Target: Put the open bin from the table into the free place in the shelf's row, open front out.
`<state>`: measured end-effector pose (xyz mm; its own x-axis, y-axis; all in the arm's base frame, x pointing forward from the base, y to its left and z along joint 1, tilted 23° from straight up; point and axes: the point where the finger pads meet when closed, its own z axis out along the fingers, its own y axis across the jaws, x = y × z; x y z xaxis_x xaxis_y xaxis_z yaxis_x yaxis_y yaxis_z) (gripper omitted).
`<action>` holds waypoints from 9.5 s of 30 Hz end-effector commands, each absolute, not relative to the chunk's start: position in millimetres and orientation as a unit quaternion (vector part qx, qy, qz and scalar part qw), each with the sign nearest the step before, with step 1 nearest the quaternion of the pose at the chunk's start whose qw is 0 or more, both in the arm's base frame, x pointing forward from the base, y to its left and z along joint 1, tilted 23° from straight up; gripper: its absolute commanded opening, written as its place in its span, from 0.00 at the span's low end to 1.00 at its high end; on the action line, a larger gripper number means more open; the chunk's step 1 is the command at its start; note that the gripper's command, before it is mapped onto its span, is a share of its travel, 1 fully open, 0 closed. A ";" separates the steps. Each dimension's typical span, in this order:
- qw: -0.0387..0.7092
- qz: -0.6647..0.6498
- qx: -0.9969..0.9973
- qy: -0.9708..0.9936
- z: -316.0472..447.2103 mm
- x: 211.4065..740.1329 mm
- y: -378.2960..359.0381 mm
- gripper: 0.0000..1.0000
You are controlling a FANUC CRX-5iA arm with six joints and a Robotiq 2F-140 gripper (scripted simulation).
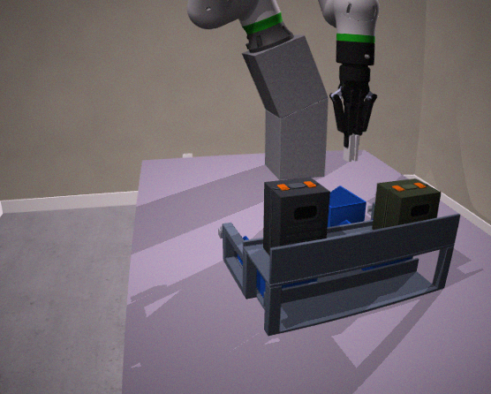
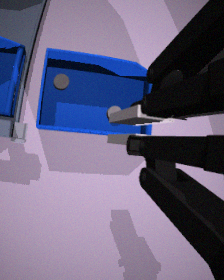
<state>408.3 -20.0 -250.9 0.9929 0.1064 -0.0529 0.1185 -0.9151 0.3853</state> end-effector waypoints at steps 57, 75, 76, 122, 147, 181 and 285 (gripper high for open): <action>0.198 -0.015 0.978 0.057 -250.8 408.4 -19.9 0.15; 0.198 -0.015 0.978 0.058 -255.5 408.4 -21.8 0.15; 0.198 -0.015 0.978 0.058 -255.5 408.4 -21.8 0.15; 0.198 -0.015 0.978 0.058 -314.6 407.9 -46.4 0.15; 0.198 -0.015 0.978 0.058 -315.1 407.8 -46.6 0.15; 0.198 -0.015 0.978 0.058 -317.2 407.9 -47.4 0.15; 0.198 -0.015 0.978 0.058 -355.6 407.6 -63.7 0.00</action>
<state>407.5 -63.8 -355.6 0.9929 0.1069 -0.0521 0.1188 -0.9151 0.3852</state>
